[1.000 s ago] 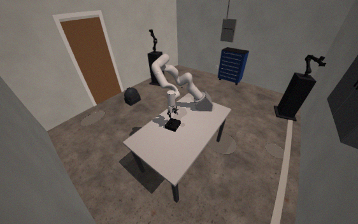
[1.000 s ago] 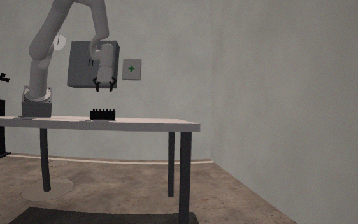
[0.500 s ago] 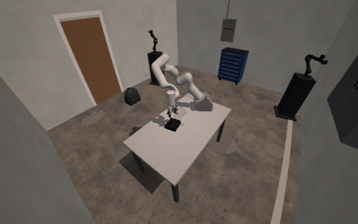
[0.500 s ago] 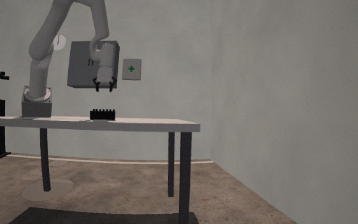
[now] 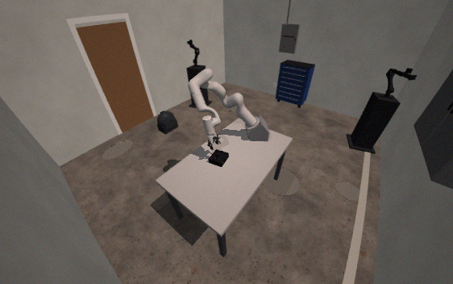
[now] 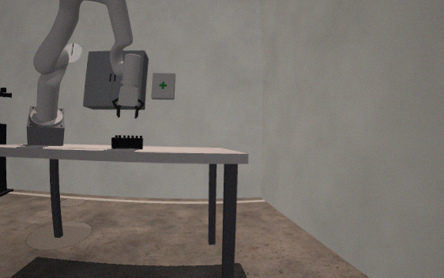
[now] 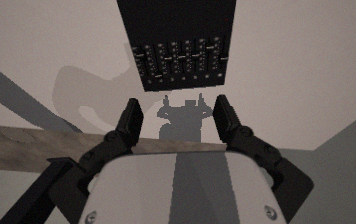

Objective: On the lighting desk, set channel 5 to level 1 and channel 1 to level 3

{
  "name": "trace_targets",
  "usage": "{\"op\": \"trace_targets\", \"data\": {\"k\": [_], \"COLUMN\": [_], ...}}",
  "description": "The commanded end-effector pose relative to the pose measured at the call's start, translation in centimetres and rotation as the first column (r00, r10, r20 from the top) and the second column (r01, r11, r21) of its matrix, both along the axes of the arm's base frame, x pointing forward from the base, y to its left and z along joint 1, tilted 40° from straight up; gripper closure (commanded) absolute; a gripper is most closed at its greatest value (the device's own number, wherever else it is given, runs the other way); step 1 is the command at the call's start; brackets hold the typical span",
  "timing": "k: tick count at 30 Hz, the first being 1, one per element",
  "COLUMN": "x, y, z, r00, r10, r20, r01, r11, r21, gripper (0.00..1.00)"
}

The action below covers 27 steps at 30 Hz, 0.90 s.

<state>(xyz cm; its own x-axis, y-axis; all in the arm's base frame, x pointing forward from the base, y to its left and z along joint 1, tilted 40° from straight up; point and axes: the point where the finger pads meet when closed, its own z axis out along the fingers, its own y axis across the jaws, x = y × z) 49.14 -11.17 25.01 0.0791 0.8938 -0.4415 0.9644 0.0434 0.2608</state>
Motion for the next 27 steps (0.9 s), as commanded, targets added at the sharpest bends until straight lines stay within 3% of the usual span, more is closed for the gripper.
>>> {"op": "trace_targets", "data": {"k": [1,27], "x": [0.90,1.12], "y": [-3.33,-4.04], "z": [0.92,1.25], "r00": [0.992,0.990], "r10": [0.114,0.135], "r20": [-0.056,-0.047], "r01": [-0.107,-0.128], "r11": [0.987,0.984], "r21": [0.117,0.126], "gripper": [0.00,0.00]}}
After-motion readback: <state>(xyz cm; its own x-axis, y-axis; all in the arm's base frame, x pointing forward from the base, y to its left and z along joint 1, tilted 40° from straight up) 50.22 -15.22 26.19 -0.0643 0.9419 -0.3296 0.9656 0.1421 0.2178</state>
